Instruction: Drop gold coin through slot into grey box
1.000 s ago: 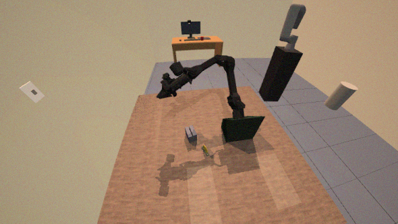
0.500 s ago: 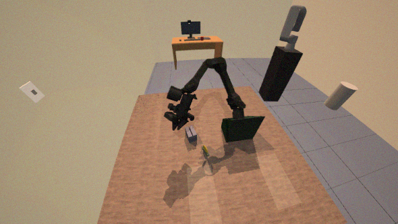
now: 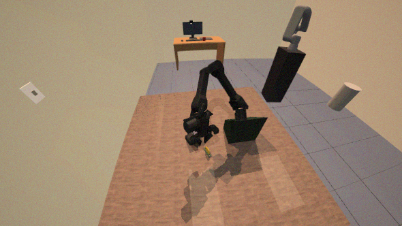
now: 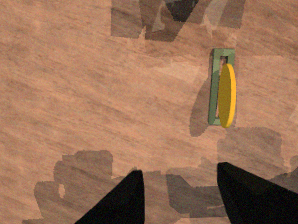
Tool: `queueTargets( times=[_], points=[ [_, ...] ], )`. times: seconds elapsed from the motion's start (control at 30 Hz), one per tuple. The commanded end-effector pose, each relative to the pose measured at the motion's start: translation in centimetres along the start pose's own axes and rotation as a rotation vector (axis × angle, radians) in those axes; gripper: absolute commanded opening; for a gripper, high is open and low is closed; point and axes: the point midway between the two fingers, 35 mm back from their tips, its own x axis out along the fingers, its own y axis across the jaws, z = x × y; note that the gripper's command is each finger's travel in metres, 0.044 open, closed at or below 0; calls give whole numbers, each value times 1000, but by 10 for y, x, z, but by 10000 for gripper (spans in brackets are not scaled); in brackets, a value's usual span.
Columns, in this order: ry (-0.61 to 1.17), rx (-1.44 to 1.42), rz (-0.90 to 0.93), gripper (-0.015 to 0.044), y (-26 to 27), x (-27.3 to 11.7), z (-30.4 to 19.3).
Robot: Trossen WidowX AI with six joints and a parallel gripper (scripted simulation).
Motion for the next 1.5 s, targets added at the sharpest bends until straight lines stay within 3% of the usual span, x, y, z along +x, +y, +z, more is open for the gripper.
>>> queueTargets(
  times=[0.0, 0.23, 0.4, 1.47],
  points=[
    [-119, 74, -117, 161, -38, 15, -13],
    [-120, 74, -117, 161, -38, 14, -5],
    [-122, 74, -117, 161, -42, 49, 0],
    [-121, 73, -117, 161, -47, 97, 5]
  ],
)
